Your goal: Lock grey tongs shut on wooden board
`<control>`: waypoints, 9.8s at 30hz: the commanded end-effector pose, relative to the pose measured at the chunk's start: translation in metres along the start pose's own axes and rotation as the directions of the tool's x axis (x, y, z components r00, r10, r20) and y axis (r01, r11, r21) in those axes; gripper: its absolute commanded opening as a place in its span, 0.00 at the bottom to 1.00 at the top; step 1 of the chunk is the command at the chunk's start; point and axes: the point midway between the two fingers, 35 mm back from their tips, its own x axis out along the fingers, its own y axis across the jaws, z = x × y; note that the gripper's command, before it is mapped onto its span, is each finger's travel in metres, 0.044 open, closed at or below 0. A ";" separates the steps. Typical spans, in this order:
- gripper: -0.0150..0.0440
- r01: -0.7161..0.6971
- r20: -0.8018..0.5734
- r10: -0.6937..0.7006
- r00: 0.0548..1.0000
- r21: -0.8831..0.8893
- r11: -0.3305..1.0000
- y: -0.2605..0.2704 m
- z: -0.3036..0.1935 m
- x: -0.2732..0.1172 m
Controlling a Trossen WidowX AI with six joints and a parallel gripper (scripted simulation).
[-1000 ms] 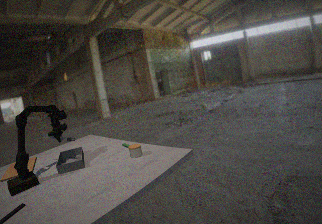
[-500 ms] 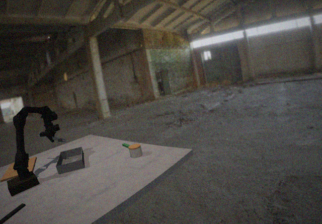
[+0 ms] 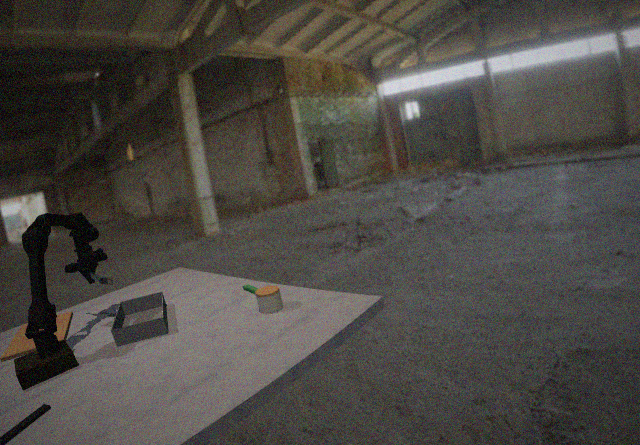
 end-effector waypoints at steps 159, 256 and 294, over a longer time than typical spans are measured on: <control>0.00 0.018 -0.833 0.418 0.363 0.454 0.891 -0.191 -0.185 0.002; 0.00 0.012 -0.112 0.041 0.993 0.435 0.900 -0.178 -0.210 -0.002; 0.00 0.011 -0.112 0.042 0.993 0.436 0.900 -0.177 -0.216 0.060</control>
